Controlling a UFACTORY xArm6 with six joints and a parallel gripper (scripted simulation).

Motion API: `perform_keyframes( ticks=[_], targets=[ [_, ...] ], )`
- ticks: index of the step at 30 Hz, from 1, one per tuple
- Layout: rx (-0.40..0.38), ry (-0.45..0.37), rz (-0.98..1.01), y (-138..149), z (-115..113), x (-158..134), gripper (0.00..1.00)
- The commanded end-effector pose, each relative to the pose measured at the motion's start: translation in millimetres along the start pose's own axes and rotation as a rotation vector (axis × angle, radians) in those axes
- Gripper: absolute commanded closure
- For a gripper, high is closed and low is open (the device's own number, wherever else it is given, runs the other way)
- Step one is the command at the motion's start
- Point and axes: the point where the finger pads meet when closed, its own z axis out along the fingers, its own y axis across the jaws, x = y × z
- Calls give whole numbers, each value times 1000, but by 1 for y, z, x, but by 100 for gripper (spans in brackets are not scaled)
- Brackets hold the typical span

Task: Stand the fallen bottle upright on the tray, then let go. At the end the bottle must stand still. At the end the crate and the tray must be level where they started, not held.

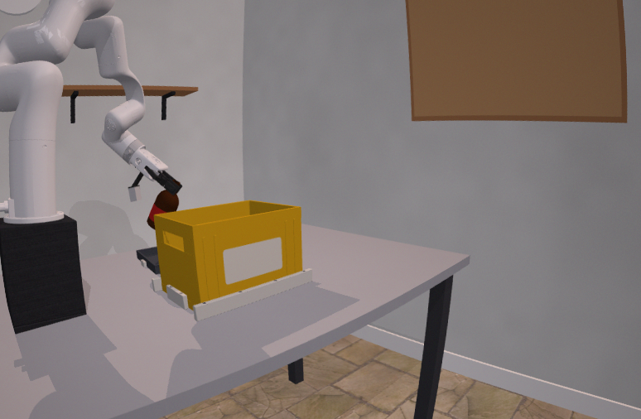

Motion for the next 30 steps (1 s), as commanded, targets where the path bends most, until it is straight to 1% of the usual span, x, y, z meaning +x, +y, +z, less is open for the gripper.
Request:
perform_keyframes(
  ticks=[1,30],
  targets=[
    [-3,-12,4,2,-1,-1,100],
    [-3,-32,4,2,-1,-1,100]
  ],
)
